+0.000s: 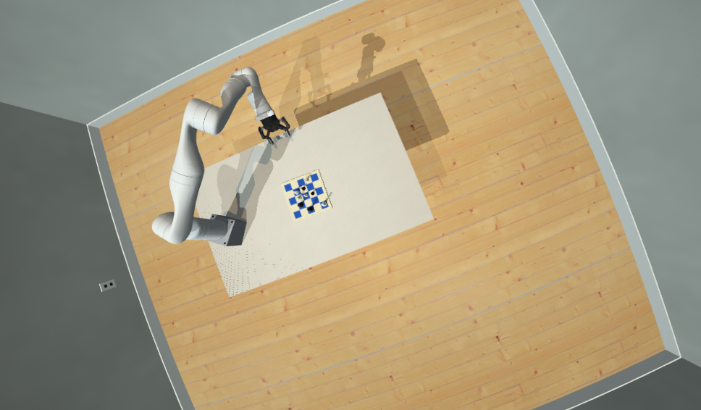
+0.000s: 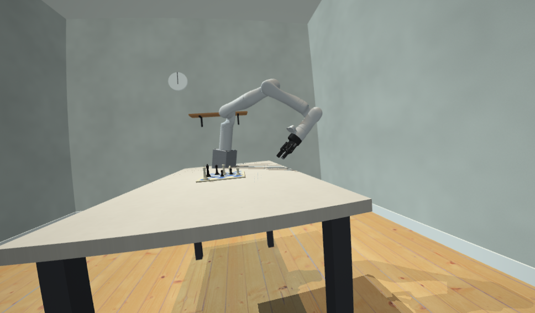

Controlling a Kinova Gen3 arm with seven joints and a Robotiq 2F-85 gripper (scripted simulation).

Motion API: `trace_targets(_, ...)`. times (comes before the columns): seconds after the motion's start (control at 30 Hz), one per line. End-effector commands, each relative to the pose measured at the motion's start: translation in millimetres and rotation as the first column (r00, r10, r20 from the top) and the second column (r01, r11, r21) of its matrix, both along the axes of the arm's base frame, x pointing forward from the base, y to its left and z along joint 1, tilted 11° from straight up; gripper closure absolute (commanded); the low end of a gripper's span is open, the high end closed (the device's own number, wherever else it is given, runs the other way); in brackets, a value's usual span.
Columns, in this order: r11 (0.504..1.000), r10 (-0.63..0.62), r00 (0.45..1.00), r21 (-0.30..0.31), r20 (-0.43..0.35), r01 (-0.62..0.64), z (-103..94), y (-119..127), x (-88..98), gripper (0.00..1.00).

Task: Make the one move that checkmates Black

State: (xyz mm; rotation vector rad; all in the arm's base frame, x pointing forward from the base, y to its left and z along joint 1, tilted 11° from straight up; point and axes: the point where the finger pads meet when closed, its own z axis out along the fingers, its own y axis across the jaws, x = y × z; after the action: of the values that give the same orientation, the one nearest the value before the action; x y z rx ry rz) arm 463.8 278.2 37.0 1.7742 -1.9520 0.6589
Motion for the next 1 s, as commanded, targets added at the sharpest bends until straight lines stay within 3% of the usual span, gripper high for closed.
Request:
trace_targets(0.0,1.0,0.0,1.0,0.001,0.002,0.0,1.2,0,0.5,0.0)
trace_targets(0.4,1.0,0.0,1.0,0.001,0.002,0.0,6.5,0,-0.2,0.0)
trace_targets(0.77,1.0,0.0,1.0,0.001,0.002,0.0,69.8,-9,-7.7,0.0)
trace_targets(0.97,1.0,0.0,1.0,0.001,0.002,0.0,86.2,-12,-9.7,0.0)
